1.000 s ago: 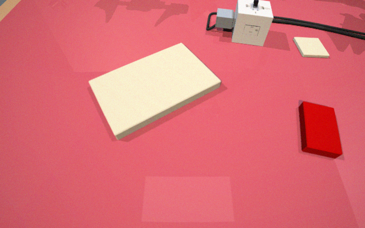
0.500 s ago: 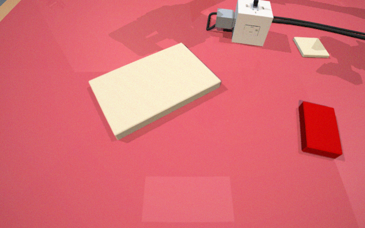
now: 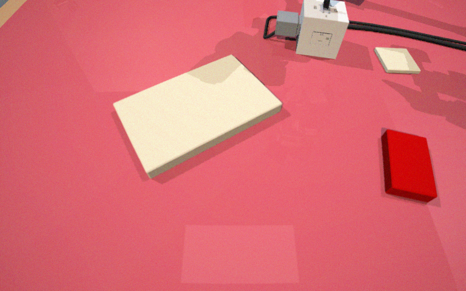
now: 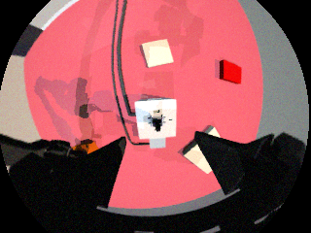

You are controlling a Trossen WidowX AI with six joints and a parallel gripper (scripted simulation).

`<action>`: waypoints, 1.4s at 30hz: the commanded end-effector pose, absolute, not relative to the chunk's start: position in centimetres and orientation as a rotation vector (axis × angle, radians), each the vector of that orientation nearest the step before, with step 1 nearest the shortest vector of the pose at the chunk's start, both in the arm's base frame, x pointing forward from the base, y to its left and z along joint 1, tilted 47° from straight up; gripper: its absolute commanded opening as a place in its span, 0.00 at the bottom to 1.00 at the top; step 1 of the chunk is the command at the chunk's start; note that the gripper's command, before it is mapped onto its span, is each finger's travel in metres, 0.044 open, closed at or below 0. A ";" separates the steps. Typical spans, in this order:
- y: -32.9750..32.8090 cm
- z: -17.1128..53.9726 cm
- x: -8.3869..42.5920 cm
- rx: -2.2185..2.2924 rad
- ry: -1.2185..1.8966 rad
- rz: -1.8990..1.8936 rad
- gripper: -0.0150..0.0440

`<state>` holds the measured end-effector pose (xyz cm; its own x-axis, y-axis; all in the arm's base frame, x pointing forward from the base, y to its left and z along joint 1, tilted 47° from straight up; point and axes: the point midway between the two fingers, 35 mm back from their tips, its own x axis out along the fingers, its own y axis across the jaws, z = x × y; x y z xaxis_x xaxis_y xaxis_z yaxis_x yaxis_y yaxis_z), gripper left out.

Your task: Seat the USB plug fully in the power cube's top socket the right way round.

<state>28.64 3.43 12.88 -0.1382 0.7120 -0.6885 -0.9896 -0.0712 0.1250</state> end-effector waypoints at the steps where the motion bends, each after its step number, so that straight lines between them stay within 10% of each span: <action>1: 3.4 13.0 28.6 -0.560 0.672 1.617 1.00; 42: 5.1 10.7 28.2 -0.568 0.668 1.618 0.91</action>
<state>28.20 5.07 10.69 -0.1456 0.7054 -0.6937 -0.9893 -0.0990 0.1070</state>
